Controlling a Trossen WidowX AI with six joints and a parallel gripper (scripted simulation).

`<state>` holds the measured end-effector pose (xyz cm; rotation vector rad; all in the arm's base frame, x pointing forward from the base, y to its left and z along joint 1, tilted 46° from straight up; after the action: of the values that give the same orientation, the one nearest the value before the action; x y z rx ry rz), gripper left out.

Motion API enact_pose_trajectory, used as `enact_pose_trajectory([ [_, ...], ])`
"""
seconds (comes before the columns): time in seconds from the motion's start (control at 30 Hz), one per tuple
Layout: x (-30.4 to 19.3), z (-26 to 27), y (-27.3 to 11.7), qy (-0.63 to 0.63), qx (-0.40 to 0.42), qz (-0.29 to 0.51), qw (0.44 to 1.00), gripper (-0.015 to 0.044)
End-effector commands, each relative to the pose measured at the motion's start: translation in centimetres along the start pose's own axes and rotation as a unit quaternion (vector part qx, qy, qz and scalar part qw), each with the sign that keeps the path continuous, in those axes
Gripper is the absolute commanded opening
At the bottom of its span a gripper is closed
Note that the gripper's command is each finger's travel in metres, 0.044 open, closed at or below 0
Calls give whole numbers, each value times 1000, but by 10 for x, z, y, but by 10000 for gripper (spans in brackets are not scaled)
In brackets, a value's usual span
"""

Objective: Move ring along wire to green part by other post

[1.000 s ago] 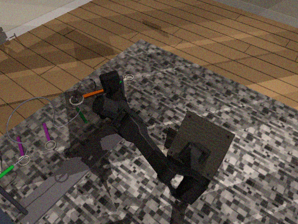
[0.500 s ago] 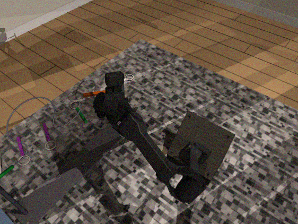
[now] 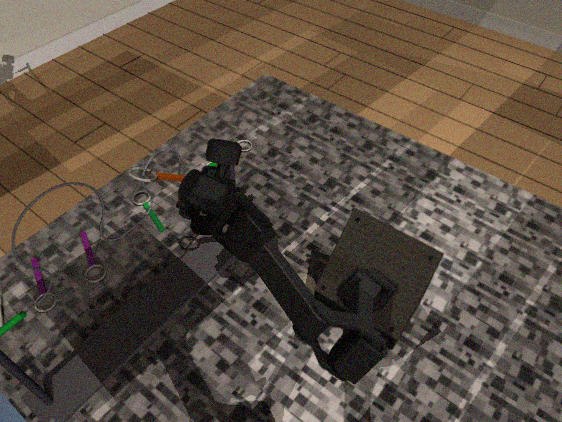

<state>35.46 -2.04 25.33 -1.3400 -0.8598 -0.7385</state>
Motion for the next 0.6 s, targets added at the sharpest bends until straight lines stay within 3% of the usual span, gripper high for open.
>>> enact_pose_trajectory([
  [0.0,-2,5,1,33,21,2,999,-150],
  [0.57,-4,24,1,183,107,6,977,-150],
])
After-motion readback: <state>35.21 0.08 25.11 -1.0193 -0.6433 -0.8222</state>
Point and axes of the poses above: the point midway between the two fingers, 35 mm back from their tips, its own y axis out along the fingers, its own z axis across the jaws, x = y × z, the point moved 2 cm from there along -y, back along the fingers, and after that the axes turned 15 degrees about y, right-handed, at the moved point
